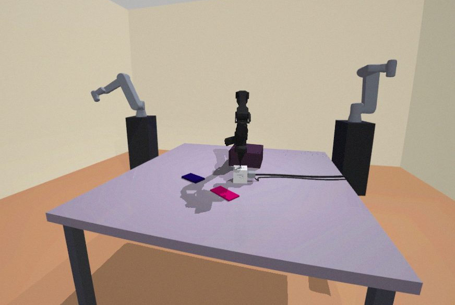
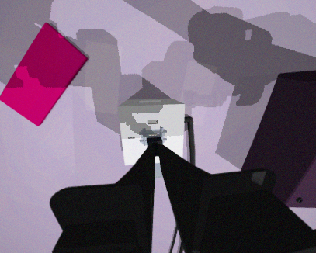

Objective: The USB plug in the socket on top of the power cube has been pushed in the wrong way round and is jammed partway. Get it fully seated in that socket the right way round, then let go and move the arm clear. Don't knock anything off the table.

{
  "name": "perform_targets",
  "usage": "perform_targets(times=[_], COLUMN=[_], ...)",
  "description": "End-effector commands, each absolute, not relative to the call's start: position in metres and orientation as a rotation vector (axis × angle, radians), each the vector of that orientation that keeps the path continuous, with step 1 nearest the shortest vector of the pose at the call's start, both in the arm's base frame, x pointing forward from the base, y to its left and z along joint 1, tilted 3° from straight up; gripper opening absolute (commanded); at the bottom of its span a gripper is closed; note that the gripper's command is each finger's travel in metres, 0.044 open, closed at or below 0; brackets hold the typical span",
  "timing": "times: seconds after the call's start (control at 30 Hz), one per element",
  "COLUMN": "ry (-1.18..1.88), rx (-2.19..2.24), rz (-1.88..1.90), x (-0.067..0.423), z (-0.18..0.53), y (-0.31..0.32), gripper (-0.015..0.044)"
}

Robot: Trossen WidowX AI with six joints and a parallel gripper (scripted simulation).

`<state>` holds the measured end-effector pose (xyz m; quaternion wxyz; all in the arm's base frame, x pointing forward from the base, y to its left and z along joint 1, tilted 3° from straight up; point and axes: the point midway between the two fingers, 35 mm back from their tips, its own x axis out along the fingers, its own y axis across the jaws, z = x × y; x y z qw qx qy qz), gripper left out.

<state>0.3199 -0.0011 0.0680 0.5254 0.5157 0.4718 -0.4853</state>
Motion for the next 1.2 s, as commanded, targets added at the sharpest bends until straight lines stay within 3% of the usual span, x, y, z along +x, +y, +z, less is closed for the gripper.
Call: perform_targets(times=[0.0, 1.17], ry=[1.124, 1.124], rx=[1.233, 1.233], rz=[-1.166, -1.166], x=[0.3199, 0.3203], z=[0.0669, 0.0627], y=[-0.0017, -0.0016], gripper=[0.0000, 0.0000])
